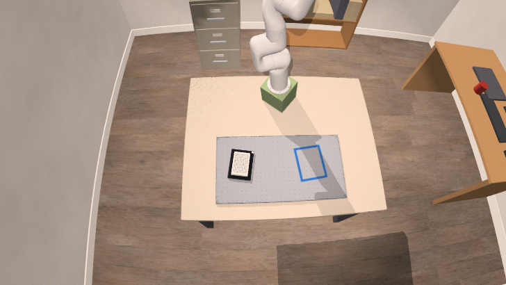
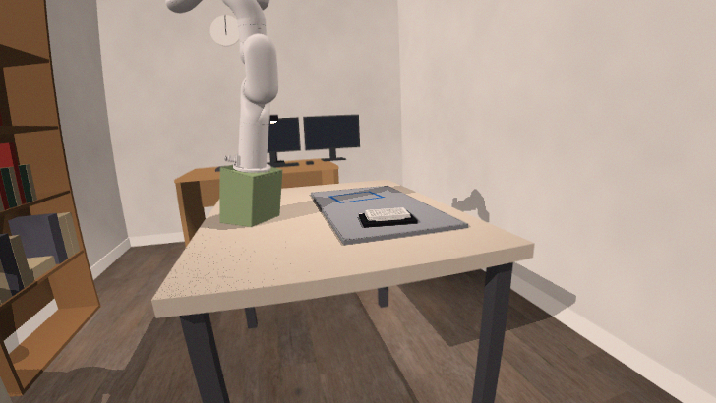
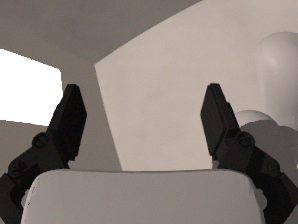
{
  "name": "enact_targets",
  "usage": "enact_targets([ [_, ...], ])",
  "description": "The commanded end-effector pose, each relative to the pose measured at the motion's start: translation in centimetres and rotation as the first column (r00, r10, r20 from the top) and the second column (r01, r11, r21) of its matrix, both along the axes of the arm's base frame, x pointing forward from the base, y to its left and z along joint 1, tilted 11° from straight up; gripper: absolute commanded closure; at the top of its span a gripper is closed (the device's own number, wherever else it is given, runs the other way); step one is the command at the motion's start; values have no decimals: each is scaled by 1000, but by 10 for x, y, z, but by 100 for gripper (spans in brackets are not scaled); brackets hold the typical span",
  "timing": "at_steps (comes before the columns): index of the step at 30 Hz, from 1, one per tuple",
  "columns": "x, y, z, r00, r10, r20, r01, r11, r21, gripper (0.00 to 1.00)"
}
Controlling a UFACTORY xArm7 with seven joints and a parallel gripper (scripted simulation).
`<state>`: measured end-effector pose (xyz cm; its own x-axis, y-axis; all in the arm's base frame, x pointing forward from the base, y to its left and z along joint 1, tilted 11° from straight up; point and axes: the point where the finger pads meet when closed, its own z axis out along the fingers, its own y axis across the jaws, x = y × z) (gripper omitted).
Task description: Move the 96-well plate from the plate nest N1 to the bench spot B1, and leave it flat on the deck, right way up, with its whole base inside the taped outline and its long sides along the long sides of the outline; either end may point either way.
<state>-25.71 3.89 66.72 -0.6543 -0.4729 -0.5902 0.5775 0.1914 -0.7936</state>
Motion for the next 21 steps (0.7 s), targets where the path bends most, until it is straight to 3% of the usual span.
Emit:
enact_targets([
  [1,0,0,1,1000,0,-2,0,1000,1,0],
  [17,0,0,1,1000,0,-2,0,1000,1,0],
  [19,-6,-7,-1,998,26,56,-25,1000,-16,0],
  [21,-13,-15,-3,998,26,56,-25,1000,-16,0],
])
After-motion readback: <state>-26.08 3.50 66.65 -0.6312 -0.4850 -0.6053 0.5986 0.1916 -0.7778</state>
